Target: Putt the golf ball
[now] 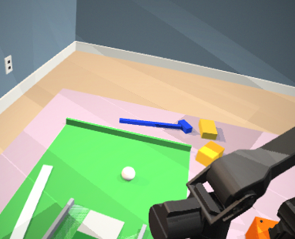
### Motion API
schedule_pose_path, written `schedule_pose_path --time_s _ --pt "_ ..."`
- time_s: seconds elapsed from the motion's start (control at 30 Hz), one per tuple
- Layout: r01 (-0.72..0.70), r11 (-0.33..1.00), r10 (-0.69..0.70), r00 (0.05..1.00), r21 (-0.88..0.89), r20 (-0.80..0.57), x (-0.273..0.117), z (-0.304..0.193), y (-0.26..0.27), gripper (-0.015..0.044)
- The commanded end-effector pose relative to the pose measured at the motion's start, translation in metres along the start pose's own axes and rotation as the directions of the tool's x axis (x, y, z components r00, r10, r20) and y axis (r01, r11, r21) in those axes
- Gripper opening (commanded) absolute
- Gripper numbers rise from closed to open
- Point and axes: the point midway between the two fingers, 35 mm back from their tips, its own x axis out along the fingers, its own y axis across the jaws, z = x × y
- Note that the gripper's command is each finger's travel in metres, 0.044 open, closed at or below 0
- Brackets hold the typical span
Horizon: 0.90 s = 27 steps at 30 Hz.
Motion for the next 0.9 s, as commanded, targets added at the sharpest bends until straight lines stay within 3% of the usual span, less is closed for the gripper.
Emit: schedule_pose_path --time_s 0.0,0.43,0.87 --pt "0.004 1.000 -0.004 1.000 0.016 -0.003 -0.001 -0.004 -0.002 0.0000" --pt "0.075 0.942 -0.059 0.996 0.327 -0.060 -0.024 -0.074 -0.024 0.0000" --pt "0.146 0.782 -0.088 0.988 0.605 -0.125 -0.049 -0.148 -0.028 0.0000"
